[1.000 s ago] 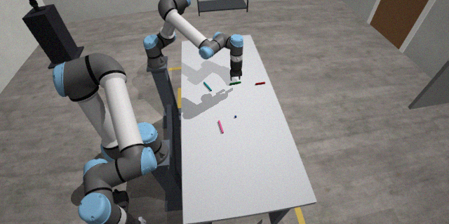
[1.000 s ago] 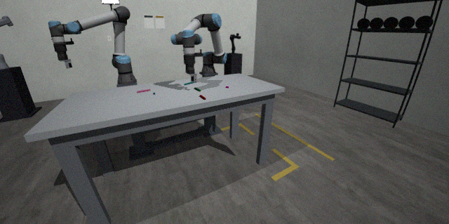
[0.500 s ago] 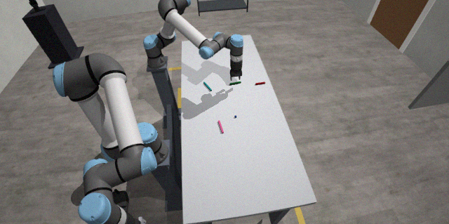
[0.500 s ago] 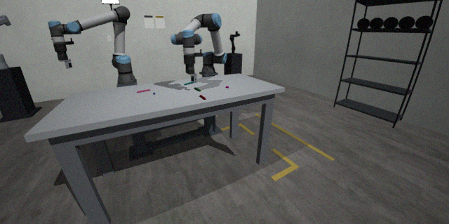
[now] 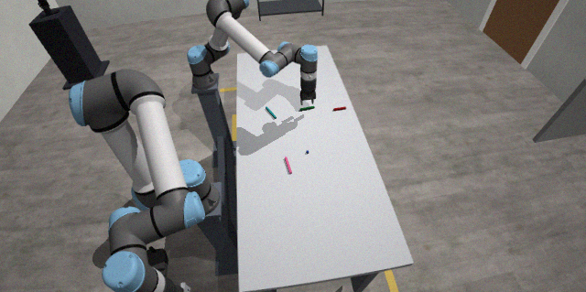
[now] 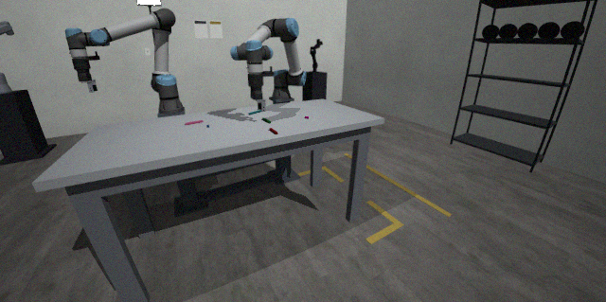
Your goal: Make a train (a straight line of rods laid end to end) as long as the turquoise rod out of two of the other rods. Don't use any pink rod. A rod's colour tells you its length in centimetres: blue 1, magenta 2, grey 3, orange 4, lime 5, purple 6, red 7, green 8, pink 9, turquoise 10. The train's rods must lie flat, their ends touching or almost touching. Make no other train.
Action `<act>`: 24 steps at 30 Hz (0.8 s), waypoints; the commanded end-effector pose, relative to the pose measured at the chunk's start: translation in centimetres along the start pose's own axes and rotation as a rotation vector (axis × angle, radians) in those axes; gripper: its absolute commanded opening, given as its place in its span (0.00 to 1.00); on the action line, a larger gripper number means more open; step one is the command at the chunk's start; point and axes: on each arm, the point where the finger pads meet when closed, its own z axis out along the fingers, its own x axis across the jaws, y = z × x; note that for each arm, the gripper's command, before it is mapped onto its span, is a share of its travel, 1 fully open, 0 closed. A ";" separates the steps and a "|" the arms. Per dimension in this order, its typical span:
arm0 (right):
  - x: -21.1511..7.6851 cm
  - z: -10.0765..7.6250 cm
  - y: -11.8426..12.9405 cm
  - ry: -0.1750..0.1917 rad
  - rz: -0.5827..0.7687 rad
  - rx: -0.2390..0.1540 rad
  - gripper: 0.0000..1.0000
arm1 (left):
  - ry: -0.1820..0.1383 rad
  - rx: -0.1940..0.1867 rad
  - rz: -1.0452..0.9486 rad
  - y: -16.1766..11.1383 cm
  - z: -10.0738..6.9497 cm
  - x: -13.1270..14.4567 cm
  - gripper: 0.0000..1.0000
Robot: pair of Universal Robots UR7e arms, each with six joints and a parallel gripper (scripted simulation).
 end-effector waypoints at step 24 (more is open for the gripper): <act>0.0 0.0 0.0 0.000 0.000 -0.001 1.00 | 0.002 -0.002 -0.040 0.1 -0.1 0.2 1.00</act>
